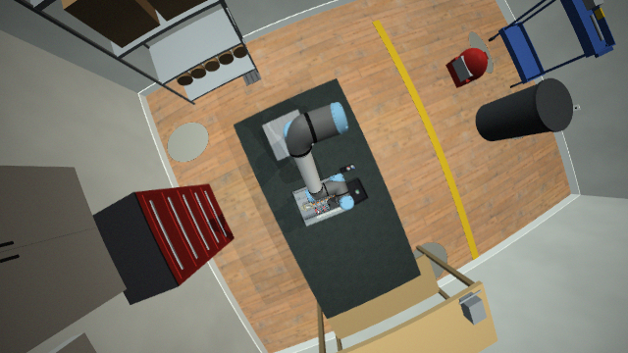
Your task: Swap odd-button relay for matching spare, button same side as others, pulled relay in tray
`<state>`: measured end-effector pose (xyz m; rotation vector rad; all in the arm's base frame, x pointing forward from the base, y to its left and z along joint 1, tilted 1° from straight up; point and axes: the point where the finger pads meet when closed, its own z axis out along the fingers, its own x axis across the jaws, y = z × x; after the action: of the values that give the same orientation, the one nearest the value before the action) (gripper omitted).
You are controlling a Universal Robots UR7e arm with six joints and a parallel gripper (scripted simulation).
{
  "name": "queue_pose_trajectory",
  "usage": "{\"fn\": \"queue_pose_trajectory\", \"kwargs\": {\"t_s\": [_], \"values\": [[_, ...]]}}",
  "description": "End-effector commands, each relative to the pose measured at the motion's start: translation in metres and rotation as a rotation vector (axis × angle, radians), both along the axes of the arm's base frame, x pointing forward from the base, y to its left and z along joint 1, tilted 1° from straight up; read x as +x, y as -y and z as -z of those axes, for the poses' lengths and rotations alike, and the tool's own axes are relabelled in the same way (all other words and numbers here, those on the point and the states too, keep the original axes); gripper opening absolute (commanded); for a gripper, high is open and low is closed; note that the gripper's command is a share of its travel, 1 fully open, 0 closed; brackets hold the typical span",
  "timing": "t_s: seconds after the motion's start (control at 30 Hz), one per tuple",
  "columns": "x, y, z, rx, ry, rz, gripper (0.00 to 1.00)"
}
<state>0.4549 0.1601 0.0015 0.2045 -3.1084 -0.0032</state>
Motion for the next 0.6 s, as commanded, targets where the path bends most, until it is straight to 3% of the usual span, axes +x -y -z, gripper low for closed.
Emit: {"fn": "queue_pose_trajectory", "kwargs": {"t_s": [0.0,0.57], "values": [[0.0005,-0.0001,-0.0013,0.0,0.002,0.0,1.0],[-0.0004,0.0,-0.0038,0.0,0.001,0.0,1.0]]}}
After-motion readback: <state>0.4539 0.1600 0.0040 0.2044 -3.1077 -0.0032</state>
